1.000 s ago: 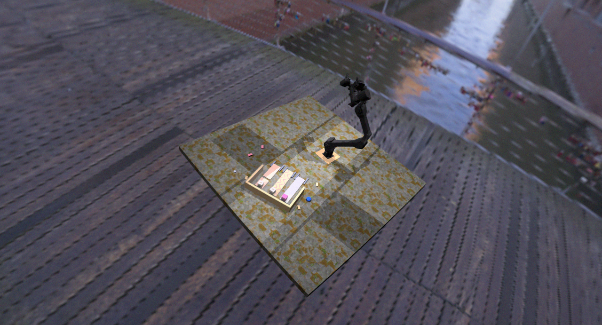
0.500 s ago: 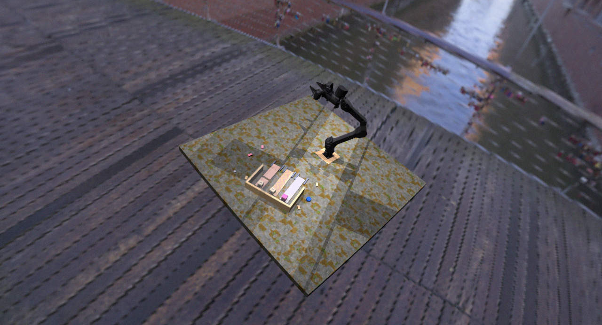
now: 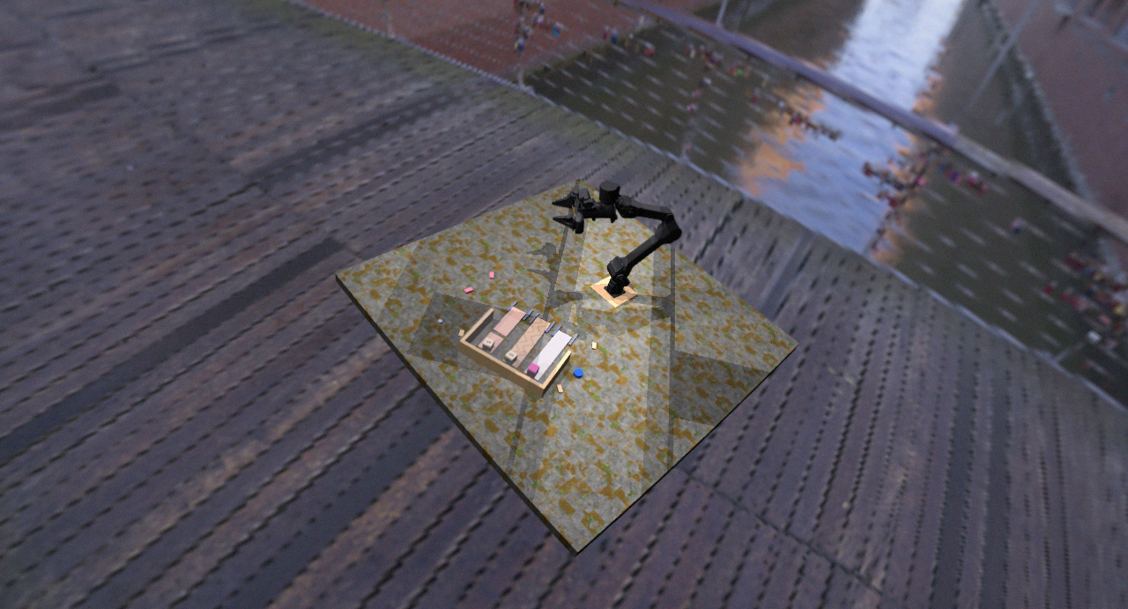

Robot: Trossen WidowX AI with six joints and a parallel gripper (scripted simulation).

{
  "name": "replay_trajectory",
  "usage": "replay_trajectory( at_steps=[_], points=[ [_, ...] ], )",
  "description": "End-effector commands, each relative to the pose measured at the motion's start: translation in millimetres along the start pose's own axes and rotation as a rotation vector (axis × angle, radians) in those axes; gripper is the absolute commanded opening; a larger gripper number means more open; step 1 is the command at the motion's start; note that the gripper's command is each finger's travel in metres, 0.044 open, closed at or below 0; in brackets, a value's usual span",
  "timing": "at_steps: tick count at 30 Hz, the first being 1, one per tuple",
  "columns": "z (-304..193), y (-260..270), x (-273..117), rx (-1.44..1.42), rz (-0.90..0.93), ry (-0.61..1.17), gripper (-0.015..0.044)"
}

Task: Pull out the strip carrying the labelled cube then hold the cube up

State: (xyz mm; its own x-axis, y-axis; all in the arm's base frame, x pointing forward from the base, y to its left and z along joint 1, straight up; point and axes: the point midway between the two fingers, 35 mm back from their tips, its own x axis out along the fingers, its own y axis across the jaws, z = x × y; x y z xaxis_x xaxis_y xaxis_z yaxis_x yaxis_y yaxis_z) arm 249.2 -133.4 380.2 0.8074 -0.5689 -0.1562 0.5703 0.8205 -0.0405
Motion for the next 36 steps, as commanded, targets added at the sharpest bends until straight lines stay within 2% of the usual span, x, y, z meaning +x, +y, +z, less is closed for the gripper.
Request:
replay_trajectory(
  at_steps=[1, 6, 12, 30, 36],
  points=[
    [-36, 46, 10, -0.032, 0.170, 0.104, 0.0400],
    [-91, 111, 5, -0.117, 0.413, 0.245, 0.0400],
    [-152, 170, -22, -0.222, 0.662, 0.397, 0.0400],
    [-154, 172, -23, -0.226, 0.669, 0.402, 0.0400],
    [-164, 183, -1, -0.373, 0.662, 0.568, 0.0243]
  ],
)
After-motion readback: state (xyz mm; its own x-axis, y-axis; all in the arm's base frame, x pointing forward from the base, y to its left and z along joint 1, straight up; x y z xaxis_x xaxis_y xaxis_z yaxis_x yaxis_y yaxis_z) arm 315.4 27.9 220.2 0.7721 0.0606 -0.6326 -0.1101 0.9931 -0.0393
